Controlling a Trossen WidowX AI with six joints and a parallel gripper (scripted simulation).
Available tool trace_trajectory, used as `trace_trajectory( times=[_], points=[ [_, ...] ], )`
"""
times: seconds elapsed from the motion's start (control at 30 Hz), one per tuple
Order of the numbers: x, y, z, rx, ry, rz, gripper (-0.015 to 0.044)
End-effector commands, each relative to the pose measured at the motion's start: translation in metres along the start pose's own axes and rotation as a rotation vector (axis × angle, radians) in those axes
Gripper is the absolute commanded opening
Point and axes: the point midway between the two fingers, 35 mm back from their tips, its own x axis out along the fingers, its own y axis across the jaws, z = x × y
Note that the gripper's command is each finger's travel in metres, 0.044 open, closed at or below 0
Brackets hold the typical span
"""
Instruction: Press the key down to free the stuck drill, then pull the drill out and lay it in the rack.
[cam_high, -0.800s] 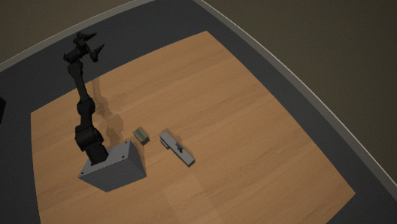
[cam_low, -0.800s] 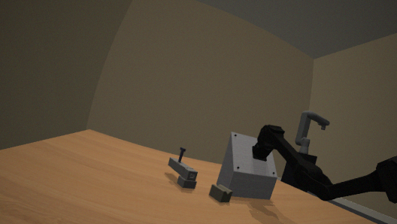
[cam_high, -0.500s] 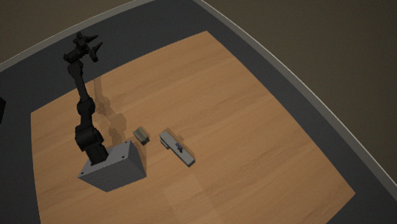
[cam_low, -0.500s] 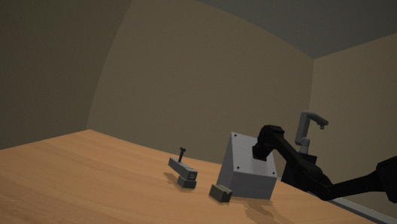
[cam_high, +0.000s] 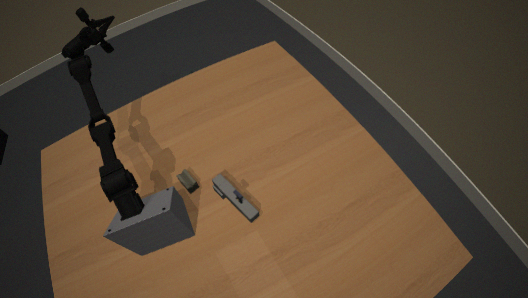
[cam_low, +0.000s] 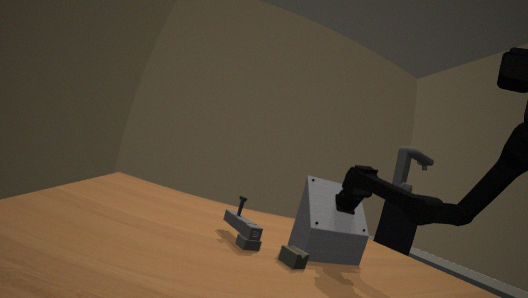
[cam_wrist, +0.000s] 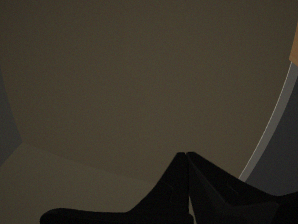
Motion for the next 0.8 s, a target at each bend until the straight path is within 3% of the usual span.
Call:
trace_trajectory(
  times=[0.0, 0.3, 0.47, 0.77],
  points=[
    [0.002, 0.052, 0.039, 0.281, -0.01, 0.034, 0.0],
    [0.013, 0.128, 0.147, 0.905, -0.061, 0.076, 0.0],
    [0.019, 0.143, 0.189, 1.099, -0.09, 0.095, 0.0],
    [0.048, 0.153, 0.337, 1.715, -0.257, 0.17, 0.0]
  ],
)
